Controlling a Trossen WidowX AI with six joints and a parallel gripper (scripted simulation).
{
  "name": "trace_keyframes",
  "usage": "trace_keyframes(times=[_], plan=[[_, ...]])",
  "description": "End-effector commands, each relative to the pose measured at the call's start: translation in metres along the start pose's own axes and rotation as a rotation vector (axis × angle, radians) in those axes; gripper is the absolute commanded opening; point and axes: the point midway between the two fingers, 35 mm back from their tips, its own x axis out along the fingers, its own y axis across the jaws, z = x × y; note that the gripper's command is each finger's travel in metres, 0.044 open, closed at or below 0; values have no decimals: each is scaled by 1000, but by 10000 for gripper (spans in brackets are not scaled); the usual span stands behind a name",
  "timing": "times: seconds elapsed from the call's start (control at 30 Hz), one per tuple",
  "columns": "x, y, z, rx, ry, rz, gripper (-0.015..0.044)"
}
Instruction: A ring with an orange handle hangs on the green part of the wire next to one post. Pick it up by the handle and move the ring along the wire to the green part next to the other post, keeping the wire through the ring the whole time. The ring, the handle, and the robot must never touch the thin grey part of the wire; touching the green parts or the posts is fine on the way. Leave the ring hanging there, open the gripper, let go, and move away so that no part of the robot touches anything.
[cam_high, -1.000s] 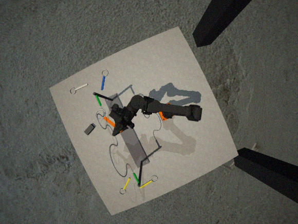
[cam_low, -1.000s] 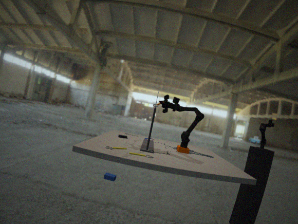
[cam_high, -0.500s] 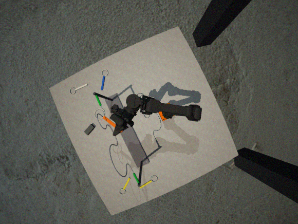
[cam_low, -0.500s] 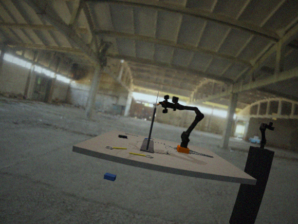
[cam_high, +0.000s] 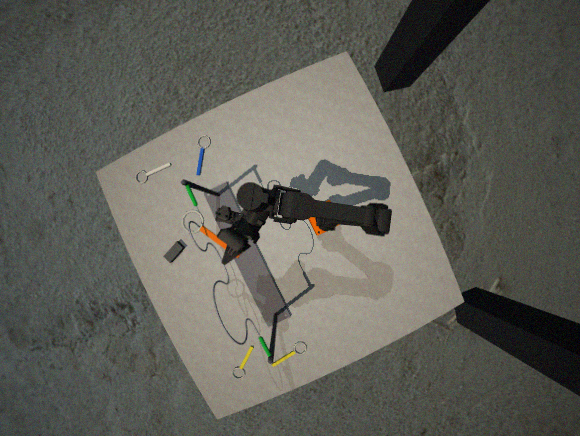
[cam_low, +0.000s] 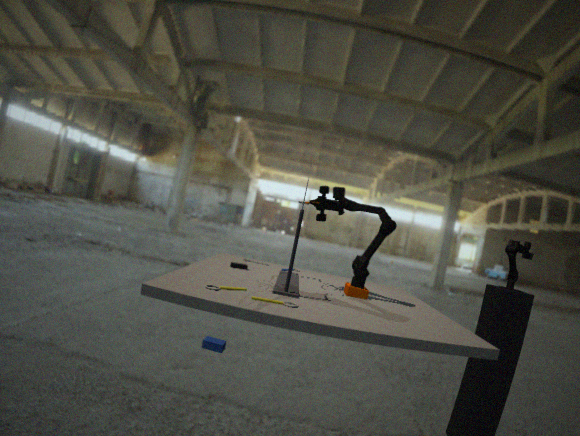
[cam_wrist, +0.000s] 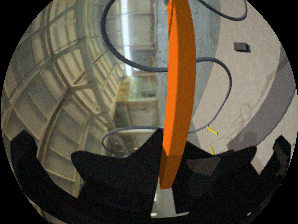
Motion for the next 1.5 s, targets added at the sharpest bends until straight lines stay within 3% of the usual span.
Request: trace_keyframes(times=[0.0,1.47], plan=[[0,2,0,-45,-5,-17,-150],[-3,-34,10,-498,-56,-316,-150]])
